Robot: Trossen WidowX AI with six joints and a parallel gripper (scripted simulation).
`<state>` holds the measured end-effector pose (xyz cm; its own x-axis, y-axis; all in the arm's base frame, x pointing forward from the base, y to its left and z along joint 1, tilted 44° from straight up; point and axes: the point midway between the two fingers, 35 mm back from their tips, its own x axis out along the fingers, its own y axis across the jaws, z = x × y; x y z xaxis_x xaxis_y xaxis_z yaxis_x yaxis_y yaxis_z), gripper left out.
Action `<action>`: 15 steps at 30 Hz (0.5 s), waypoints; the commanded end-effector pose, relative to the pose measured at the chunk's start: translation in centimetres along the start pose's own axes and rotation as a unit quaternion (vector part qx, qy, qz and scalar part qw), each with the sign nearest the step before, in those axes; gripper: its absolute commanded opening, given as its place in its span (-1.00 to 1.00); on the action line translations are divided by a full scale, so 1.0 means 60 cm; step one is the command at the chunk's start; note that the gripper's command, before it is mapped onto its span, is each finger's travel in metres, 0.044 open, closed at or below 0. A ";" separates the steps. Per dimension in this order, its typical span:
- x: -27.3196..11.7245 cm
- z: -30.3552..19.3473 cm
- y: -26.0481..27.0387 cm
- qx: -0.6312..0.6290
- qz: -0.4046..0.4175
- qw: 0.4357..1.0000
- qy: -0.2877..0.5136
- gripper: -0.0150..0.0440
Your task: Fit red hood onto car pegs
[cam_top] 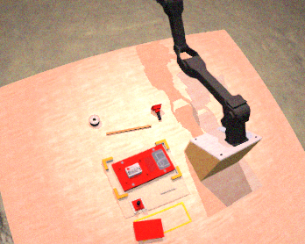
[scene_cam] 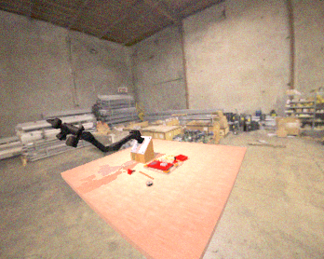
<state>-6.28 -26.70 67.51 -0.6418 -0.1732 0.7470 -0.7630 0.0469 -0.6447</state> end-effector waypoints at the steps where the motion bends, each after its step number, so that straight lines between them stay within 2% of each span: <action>1: 0.006 -0.043 0.004 0.004 -0.007 1.000 0.023 1.00; 15: 0.018 -0.227 -0.006 0.092 -0.052 0.986 0.132 1.00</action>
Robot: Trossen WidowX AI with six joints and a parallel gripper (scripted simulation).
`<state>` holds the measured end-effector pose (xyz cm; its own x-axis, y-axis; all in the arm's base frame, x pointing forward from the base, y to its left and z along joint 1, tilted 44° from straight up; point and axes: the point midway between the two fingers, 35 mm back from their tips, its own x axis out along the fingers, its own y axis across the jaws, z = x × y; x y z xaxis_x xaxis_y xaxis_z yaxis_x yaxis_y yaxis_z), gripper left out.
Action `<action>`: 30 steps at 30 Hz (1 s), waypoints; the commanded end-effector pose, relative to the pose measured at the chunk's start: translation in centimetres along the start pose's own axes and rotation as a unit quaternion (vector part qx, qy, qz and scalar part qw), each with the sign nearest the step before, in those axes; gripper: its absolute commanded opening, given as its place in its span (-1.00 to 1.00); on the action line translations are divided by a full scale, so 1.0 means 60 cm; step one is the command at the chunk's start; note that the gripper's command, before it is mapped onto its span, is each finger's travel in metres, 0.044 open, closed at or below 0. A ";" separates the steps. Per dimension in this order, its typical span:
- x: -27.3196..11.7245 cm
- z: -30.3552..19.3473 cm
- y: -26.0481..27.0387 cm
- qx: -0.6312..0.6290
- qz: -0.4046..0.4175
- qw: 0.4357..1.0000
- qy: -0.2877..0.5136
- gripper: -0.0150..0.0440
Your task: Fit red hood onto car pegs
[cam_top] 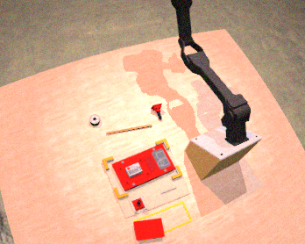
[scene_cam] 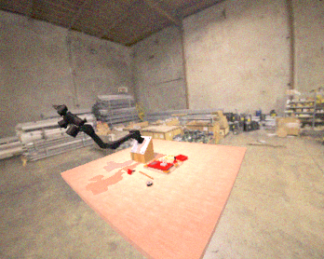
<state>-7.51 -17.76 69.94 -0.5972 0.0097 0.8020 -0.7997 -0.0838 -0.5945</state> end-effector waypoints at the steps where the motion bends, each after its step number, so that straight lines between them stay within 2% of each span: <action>1: 0.016 -0.085 -0.013 0.035 -0.019 0.998 0.050 1.00; 10: 0.020 -0.248 -0.034 0.091 -0.065 0.984 0.139 1.00; 15: 0.013 -0.277 -0.045 0.054 -0.095 0.980 0.166 1.00; 18: 0.007 -0.331 -0.057 0.062 -0.115 0.971 0.200 1.00; 30: -0.054 -0.537 -0.104 0.092 -0.197 0.919 0.330 1.00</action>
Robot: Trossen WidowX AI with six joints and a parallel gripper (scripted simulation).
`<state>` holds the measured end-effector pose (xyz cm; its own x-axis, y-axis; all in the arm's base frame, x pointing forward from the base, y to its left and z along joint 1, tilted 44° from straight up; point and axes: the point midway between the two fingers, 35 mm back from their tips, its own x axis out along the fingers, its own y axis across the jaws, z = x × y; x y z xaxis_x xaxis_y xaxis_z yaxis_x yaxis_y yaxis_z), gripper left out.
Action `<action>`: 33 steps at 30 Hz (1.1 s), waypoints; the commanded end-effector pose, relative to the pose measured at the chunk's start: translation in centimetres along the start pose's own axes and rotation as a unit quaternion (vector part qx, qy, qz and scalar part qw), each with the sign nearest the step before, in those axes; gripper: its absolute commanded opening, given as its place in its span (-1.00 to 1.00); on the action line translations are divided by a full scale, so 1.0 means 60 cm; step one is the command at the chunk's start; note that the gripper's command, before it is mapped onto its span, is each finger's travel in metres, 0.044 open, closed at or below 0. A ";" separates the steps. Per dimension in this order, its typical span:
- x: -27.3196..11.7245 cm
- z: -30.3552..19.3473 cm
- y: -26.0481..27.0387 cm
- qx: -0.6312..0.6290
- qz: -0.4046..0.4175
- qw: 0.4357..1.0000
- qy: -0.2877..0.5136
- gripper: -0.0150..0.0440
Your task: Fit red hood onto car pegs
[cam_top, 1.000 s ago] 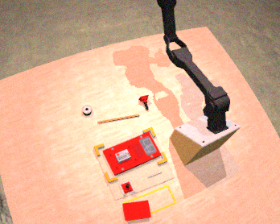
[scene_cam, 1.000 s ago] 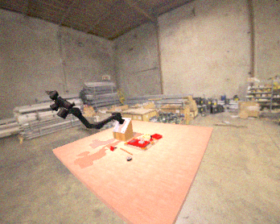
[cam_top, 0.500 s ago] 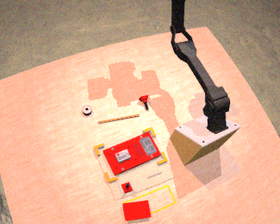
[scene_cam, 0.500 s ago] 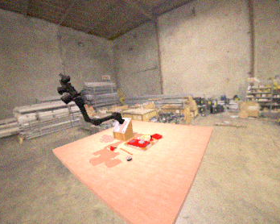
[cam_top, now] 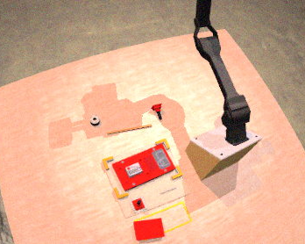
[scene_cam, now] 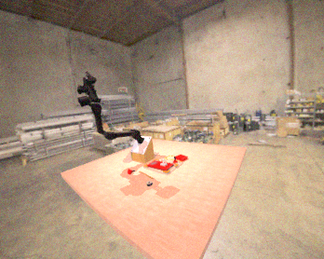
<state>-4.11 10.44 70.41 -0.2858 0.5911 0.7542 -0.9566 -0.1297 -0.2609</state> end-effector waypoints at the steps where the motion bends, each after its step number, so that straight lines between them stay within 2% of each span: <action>1: 0.021 -0.078 -0.033 0.017 -0.037 0.998 0.052 1.00; 5: 0.021 -0.118 -0.053 0.038 -0.073 0.994 0.076 1.00; 18: 0.023 -0.328 -0.153 0.079 -0.180 0.958 0.209 1.00; 33: -0.065 -0.548 -0.293 0.088 -0.320 0.879 0.343 1.00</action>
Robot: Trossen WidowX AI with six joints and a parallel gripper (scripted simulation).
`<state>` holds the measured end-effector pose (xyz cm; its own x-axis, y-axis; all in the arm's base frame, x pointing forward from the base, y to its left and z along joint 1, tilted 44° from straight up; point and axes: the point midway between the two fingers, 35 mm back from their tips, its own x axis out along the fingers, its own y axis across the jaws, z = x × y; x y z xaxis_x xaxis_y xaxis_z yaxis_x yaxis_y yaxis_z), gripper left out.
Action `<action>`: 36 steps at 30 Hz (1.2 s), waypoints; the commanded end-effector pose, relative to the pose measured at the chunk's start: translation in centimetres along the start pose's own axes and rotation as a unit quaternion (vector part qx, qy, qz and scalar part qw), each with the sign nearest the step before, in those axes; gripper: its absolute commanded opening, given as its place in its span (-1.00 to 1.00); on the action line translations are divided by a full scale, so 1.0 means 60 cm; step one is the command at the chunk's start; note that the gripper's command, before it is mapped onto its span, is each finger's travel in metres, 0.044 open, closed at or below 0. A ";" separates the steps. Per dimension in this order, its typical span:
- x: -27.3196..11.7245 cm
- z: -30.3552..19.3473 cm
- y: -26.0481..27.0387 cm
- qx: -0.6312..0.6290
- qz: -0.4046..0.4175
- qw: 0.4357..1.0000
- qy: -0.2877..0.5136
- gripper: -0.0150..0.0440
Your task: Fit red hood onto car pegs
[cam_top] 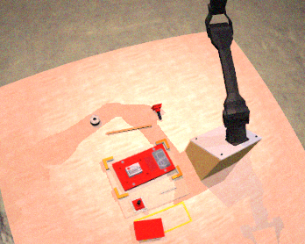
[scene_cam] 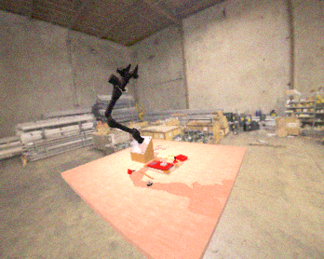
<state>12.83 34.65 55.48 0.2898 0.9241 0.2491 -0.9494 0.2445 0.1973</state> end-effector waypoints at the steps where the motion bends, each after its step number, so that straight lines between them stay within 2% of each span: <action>1: 0.036 -0.068 -0.060 0.008 -0.051 0.998 0.048 1.00; 17: 0.078 -0.271 -0.271 0.038 -0.218 0.958 0.183 1.00; 28: 0.042 -0.387 -0.399 0.051 -0.337 0.903 0.262 1.00; 36: -0.006 -0.491 -0.493 0.076 -0.427 0.842 0.321 1.00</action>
<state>35.60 36.99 25.68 0.6888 0.5055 -0.5196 -0.4709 0.8570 0.2094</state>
